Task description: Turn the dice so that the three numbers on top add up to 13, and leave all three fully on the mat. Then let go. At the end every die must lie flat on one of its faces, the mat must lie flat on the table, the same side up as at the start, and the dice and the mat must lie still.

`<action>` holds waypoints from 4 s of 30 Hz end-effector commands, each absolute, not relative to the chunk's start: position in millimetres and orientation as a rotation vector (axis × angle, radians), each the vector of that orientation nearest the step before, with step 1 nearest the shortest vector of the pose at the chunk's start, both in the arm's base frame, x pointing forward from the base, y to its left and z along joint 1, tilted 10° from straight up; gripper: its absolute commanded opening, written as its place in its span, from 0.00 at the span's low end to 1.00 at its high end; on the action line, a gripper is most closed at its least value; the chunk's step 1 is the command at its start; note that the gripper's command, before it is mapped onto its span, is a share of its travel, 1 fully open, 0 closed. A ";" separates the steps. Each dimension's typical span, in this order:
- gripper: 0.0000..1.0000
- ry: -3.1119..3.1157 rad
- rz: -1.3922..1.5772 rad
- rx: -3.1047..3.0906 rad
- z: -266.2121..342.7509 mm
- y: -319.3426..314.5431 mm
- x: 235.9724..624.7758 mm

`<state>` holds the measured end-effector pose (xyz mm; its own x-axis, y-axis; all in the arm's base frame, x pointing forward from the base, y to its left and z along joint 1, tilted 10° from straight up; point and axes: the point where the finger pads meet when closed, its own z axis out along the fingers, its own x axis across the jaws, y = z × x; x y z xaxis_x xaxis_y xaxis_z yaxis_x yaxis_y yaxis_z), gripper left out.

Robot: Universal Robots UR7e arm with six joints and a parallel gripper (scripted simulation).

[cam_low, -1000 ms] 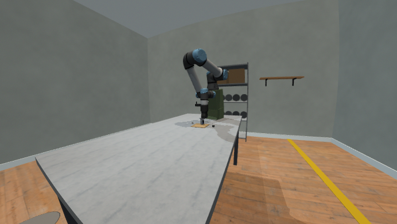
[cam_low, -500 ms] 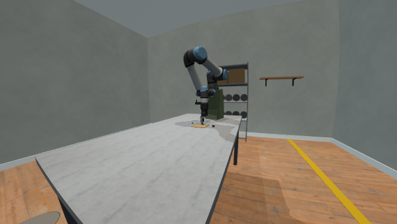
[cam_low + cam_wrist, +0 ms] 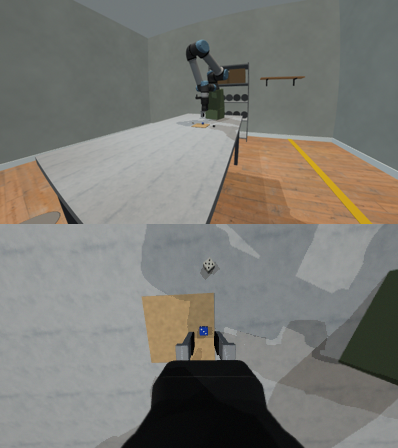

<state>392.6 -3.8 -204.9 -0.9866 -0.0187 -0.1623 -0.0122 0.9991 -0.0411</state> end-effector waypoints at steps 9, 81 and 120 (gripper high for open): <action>0.64 2.977 -0.060 -0.023 -185.8 -3.2 390.0; 0.64 2.678 0.055 1.298 -202.5 -121.4 381.1; 0.64 2.679 0.055 1.299 -210.6 -121.6 382.8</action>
